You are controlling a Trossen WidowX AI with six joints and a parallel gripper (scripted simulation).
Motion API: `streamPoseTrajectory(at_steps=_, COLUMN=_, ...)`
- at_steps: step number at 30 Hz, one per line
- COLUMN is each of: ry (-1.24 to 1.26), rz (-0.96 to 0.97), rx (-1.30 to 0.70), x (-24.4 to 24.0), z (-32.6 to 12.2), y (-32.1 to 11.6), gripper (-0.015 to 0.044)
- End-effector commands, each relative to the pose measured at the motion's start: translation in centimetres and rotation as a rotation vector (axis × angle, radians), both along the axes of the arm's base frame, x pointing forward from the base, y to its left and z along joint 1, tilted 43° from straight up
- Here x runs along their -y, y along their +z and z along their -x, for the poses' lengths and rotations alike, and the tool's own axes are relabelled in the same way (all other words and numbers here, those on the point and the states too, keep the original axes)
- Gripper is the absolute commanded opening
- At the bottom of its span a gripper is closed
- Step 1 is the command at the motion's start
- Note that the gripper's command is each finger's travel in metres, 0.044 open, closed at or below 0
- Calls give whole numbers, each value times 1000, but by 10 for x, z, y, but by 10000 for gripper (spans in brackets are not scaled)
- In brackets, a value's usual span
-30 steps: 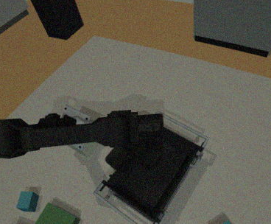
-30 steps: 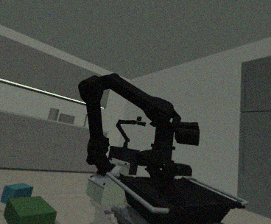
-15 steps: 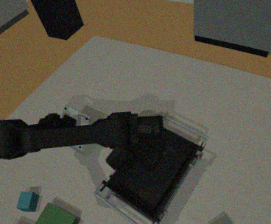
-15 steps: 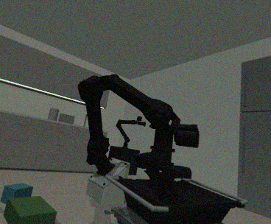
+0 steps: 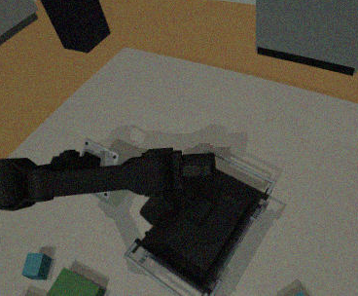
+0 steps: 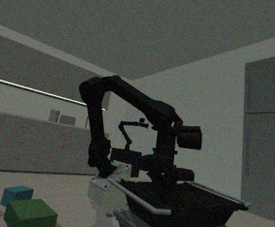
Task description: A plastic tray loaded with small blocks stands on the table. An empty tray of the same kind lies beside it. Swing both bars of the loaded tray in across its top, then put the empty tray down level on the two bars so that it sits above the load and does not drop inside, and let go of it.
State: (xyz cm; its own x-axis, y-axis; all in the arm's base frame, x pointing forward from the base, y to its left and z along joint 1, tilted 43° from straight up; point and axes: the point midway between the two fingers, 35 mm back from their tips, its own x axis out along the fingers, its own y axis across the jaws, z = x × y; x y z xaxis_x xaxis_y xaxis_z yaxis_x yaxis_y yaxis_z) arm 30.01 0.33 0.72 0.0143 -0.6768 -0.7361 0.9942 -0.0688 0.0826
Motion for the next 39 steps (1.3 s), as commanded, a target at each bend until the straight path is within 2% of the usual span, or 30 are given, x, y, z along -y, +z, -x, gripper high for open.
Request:
streamPoseTrajectory(at_steps=1, ry=-15, rz=2, rx=-21, x=6, z=4, y=-2, gripper=0)
streamPoseTrajectory(at_steps=39, ry=-15, rz=2, rx=-21, x=6, z=4, y=-2, gripper=0)
